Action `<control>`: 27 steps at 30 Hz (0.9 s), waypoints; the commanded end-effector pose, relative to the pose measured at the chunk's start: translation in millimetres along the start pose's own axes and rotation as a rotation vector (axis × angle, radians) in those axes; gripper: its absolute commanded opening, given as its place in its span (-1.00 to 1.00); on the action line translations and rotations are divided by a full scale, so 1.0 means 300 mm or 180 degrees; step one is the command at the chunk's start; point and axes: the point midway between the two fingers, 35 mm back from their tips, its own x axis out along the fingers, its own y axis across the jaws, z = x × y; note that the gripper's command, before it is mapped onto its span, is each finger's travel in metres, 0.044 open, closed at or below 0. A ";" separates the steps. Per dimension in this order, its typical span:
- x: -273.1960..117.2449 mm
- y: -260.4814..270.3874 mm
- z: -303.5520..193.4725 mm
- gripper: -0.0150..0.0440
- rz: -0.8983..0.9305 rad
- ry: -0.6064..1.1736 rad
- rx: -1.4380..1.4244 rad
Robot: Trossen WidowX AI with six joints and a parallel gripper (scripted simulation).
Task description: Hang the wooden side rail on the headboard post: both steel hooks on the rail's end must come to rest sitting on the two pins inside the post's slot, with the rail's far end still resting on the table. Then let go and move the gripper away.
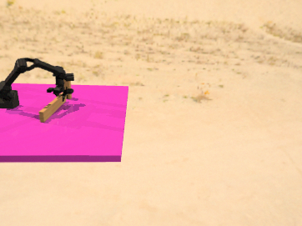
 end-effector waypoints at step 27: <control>-0.040 0.010 -0.003 -0.49 0.0048 0.0033 0.0035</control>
